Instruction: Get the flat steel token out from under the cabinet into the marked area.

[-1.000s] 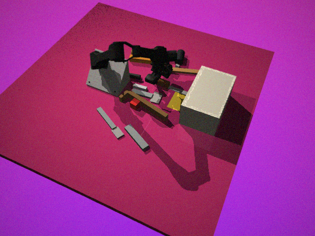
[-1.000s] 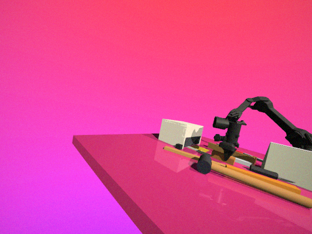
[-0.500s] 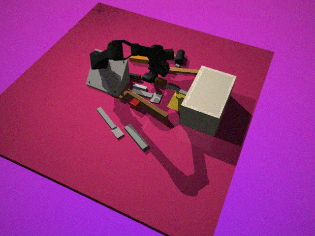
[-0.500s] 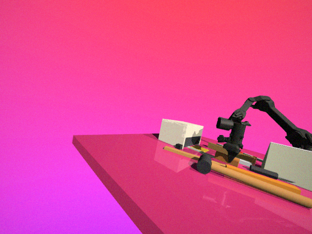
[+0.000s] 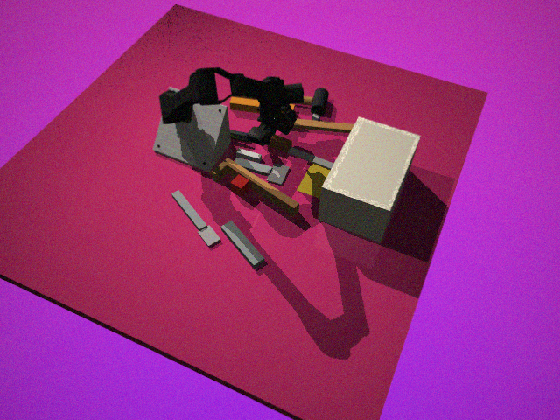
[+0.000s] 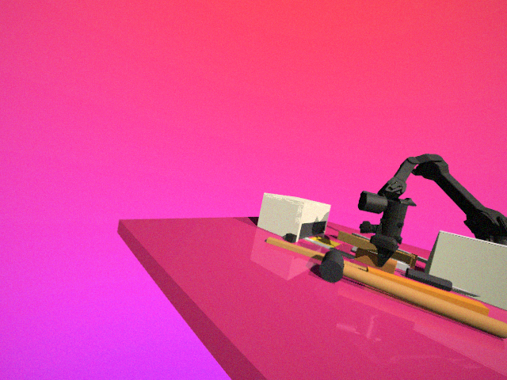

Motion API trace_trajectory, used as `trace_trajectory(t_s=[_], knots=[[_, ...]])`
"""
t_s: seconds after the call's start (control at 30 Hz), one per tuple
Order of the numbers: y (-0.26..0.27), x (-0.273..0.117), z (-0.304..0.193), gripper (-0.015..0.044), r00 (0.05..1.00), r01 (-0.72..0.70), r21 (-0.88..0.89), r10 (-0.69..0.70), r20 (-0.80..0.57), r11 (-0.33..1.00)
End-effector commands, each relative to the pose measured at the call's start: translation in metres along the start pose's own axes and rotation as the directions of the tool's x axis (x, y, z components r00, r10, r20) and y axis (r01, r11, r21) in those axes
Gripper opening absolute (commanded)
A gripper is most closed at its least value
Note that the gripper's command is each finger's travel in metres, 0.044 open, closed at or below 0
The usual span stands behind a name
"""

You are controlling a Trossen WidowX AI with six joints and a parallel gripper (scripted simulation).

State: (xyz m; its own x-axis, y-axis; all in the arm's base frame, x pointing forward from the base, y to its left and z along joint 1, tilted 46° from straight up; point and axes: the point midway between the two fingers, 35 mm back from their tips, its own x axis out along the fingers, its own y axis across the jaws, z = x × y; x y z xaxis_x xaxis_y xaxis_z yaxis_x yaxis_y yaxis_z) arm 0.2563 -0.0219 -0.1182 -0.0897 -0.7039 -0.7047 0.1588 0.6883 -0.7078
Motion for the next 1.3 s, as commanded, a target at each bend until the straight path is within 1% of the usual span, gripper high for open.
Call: trace_trajectory(t_s=[0.0, 0.63, 0.73, 1.27], knots=[[0.0, 0.001, -0.01, 0.0, 1.0, 0.001, -0.002, -0.001, -0.008, 1.0], [0.002, 0.001, -0.036, 0.0, 1.0, 0.001, -0.003, -0.001, -0.009, 1.0], [0.003, 0.0, -0.03, 0.0, 1.0, 0.0, -0.001, 0.0, 0.0, 1.0], [-0.011, -0.002, -0.034, 0.0, 1.0, 0.001, -0.003, -0.002, -0.008, 1.0]])
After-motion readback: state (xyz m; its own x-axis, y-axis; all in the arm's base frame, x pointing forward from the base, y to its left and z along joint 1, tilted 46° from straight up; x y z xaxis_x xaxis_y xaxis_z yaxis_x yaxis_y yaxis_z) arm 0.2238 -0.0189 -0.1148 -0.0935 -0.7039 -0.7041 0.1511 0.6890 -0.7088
